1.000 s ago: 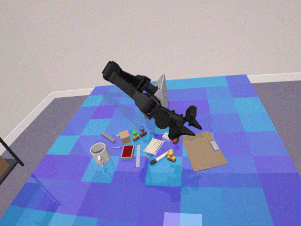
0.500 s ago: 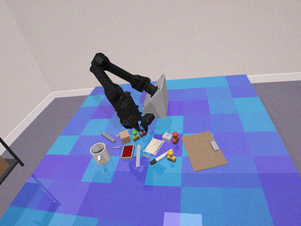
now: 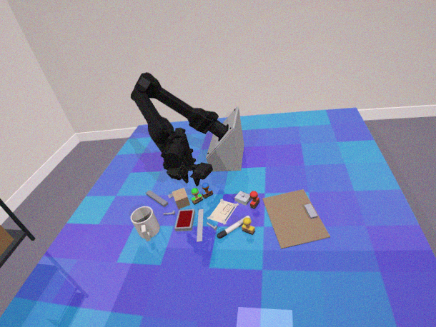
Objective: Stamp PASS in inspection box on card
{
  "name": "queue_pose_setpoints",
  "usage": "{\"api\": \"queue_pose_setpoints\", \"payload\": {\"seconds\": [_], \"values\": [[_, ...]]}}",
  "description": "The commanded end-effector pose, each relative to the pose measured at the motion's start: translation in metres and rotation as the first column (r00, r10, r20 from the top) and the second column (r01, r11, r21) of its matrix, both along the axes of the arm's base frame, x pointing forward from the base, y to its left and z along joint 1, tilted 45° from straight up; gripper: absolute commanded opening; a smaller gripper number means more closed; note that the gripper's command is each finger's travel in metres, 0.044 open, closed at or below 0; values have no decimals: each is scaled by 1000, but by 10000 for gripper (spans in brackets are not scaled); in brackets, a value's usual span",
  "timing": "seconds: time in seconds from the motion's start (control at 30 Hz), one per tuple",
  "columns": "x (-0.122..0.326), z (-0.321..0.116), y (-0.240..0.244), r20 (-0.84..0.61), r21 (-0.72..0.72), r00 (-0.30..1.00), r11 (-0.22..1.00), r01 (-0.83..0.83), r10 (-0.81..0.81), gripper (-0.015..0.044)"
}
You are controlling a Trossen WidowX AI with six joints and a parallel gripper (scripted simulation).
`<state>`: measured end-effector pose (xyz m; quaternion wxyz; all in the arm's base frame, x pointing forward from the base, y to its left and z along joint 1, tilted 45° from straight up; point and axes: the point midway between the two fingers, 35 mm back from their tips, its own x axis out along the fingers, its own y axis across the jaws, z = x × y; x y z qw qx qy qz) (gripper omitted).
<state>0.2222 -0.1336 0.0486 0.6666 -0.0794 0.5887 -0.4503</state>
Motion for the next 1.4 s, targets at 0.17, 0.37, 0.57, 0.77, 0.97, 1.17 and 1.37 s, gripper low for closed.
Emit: {"api": "queue_pose_setpoints", "payload": {"seconds": [0.17, 0.37, 0.57, 0.77, 0.97, 1.17, 1.37], "values": [[-1, -11, -9, -8, -1, 1000, 1000, -3, 3, 224], [-1, -18, -16, -7, -1, 1000, 1000, -3, 3, 224], [-2, -25, -23, -7, -1, 1000, 1000, -3, 3, 224], [-3, -32, -30, -8, -2, 1000, 1000, -3, 3, 224], [-5, -38, -36, -8, -3, 1000, 1000, -3, 3, 224], [-7, -44, -43, -9, -6, 1000, 1000, -3, 3, 224], [-9, -50, -49, -10, -8, 1000, 1000, -3, 3, 224]]}}
